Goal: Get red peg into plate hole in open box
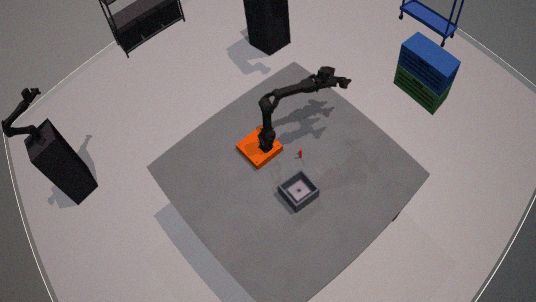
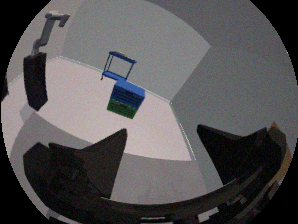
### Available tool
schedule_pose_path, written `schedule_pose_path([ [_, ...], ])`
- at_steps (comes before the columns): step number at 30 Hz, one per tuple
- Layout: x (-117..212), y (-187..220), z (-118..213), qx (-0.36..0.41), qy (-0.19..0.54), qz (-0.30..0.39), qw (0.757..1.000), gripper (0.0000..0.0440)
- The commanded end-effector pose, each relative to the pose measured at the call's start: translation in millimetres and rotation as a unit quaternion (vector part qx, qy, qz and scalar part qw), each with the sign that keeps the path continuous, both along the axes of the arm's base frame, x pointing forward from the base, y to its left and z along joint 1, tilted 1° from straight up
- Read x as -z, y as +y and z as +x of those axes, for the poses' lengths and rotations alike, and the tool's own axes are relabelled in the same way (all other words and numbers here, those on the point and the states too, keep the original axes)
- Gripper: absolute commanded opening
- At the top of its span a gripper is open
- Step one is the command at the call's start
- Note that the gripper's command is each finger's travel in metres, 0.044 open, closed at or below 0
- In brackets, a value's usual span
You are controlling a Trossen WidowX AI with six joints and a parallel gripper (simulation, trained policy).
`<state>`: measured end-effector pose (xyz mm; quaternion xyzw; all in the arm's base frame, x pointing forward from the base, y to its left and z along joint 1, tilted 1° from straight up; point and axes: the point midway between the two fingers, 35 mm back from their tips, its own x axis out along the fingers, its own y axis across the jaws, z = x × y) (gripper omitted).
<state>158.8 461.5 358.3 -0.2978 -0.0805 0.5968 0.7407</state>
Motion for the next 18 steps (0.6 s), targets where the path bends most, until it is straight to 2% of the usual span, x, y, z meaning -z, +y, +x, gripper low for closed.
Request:
schedule_pose_path([
  [1, 5.7, -15.4, 14.8, 0.027, 0.044, -0.003, 0.999, 0.044],
  [9, 22.1, -59.4, 50.4, 0.112, 0.155, -0.005, 0.981, 0.044],
  [18, 55.7, -105.1, 75.5, 0.209, 0.273, -0.013, 0.939, 0.044],
])
